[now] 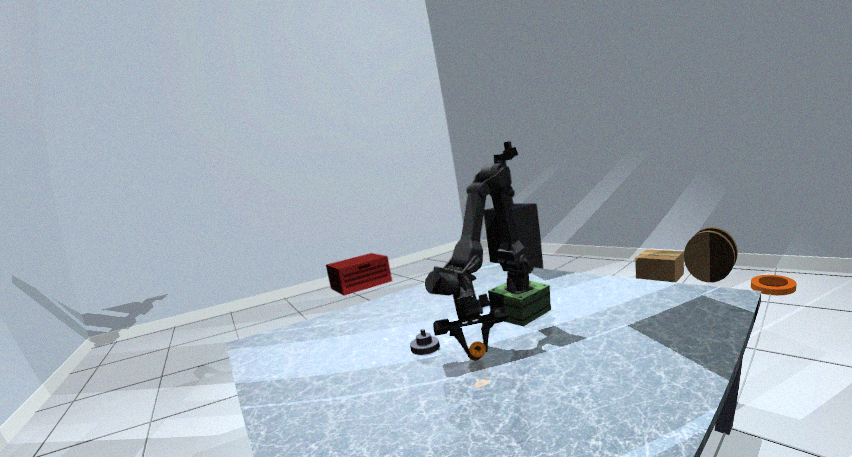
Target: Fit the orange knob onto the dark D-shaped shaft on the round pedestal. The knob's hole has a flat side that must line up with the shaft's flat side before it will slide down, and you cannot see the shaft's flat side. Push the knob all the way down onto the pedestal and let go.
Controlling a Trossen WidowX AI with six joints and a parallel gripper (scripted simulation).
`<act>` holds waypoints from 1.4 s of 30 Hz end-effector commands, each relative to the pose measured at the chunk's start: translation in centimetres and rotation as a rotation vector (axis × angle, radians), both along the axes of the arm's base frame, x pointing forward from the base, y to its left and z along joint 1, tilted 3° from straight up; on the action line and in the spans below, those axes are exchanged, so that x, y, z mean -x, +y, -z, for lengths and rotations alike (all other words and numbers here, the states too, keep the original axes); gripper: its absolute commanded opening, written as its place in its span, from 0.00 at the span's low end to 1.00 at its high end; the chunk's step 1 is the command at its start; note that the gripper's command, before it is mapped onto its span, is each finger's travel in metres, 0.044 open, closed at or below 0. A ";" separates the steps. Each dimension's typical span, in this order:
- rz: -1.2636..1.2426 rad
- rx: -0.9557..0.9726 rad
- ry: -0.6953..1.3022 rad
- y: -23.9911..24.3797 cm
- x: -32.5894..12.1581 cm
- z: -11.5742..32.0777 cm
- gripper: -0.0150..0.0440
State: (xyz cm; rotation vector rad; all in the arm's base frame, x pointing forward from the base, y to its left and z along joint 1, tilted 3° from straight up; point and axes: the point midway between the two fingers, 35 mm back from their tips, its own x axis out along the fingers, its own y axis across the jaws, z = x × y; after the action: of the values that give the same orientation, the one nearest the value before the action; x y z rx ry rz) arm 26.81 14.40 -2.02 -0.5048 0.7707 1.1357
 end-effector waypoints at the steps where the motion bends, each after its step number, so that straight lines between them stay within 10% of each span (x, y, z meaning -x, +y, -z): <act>1: -0.002 -0.065 -0.028 -0.5 0.2 0.0 0.56; 42: 0.011 -0.540 -0.207 -3.9 1.7 0.9 0.56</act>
State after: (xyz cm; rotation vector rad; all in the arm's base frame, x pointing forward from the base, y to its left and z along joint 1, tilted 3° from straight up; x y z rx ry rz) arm 25.13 10.65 -3.02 -0.1362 0.2471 1.2058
